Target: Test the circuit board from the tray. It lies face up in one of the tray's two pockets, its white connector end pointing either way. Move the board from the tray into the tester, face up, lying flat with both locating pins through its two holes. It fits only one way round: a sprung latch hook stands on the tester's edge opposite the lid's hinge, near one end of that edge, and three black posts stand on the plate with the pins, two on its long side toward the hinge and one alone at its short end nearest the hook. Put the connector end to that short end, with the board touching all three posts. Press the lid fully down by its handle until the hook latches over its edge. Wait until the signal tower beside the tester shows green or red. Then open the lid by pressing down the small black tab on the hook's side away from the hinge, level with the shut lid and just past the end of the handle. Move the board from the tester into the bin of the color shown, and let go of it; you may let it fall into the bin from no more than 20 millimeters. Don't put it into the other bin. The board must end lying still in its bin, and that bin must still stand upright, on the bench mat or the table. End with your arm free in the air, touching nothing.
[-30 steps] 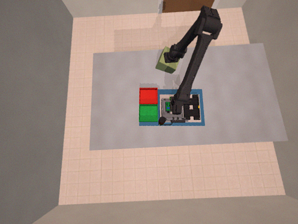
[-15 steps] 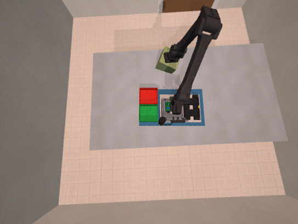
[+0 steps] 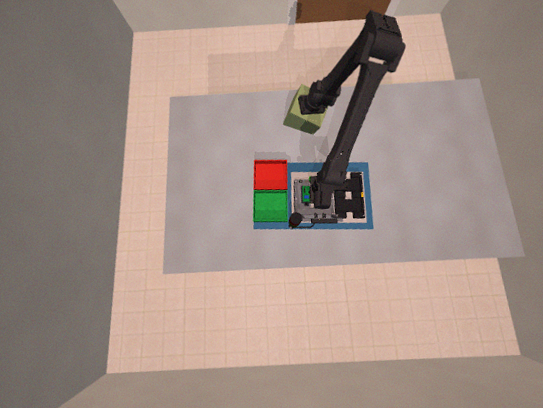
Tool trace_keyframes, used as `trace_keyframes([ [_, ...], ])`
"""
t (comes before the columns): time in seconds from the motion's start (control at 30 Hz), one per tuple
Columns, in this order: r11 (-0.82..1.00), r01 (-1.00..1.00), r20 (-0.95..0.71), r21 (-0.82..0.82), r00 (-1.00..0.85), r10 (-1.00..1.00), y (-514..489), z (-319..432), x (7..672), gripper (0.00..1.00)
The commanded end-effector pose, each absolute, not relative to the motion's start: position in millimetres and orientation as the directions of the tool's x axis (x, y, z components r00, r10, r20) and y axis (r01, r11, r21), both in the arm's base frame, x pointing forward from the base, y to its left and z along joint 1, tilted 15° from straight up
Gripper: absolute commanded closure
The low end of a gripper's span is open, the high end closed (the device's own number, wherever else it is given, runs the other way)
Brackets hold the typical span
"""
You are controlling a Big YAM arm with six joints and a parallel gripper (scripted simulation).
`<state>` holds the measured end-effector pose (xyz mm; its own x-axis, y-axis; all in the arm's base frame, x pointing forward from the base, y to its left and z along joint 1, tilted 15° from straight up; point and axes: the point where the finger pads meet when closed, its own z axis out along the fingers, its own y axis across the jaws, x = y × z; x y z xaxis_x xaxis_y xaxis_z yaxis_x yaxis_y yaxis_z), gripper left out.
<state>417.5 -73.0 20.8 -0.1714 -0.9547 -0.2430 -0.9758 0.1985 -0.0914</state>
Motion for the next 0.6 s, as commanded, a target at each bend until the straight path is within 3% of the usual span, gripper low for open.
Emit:
trace_keyframes([
  [0.0,0.201,-0.974,-0.243,-0.107,-0.171,-0.955,-70.3,21.7,420.7,0.28],
  [0.57,0.201,-0.973,-0.242,-0.109,-0.170,-0.955,-70.5,21.3,421.0,0.28],
])
